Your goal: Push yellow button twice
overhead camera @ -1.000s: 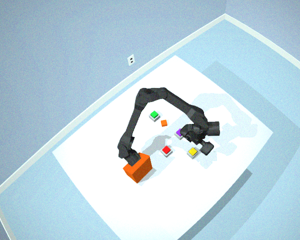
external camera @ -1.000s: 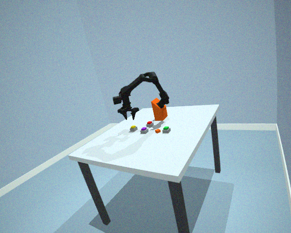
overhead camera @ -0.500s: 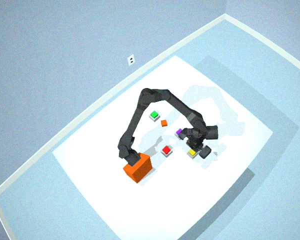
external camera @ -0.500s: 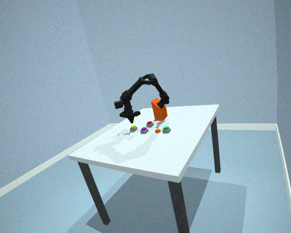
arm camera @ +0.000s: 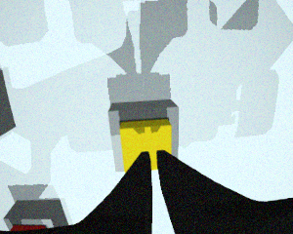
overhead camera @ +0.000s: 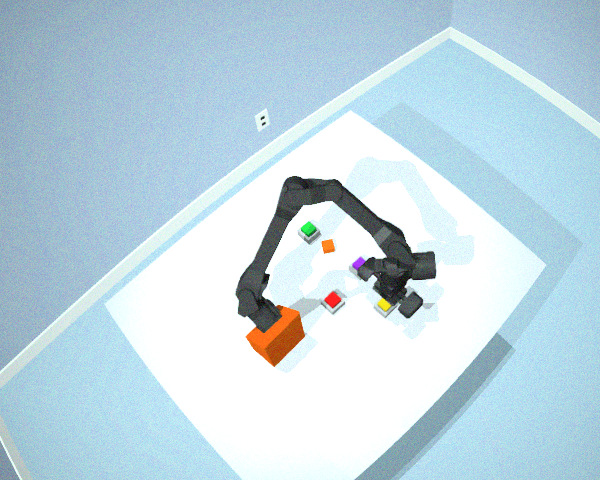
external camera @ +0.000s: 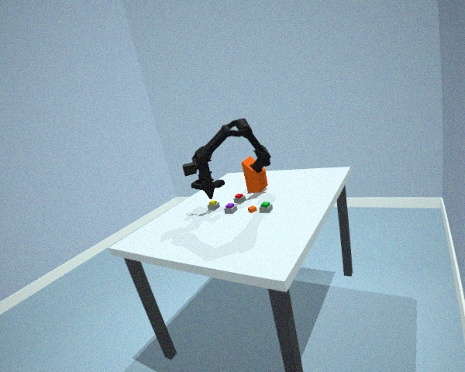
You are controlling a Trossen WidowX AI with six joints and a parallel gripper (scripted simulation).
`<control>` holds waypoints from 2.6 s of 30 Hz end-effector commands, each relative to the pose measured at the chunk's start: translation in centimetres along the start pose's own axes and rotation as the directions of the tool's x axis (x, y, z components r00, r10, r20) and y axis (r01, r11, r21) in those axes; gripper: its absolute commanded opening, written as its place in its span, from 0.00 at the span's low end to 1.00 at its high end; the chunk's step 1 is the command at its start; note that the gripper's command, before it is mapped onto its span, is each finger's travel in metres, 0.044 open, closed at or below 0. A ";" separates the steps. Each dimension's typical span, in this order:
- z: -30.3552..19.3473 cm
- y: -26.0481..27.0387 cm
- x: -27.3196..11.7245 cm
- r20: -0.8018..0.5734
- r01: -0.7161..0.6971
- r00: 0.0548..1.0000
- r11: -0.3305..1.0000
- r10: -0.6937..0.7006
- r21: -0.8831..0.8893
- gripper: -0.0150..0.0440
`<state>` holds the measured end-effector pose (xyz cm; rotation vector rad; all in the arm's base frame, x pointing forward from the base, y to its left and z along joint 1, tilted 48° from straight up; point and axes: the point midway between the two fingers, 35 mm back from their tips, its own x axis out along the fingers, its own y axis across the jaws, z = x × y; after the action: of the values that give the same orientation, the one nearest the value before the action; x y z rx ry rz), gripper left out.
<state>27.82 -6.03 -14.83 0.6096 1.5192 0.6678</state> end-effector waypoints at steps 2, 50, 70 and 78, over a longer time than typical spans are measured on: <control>-0.3 0.2 1.1 -0.004 -0.010 1.000 1.000 0.010 0.009 0.29; -0.3 0.1 0.1 -0.004 -0.010 1.000 1.000 0.010 0.009 0.29; -0.4 0.2 2.5 -0.004 -0.011 1.000 1.000 0.011 0.009 0.29; -0.4 0.2 2.5 -0.004 -0.011 1.000 1.000 0.011 0.009 0.29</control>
<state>27.58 -4.33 -16.33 0.6131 1.5202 0.6708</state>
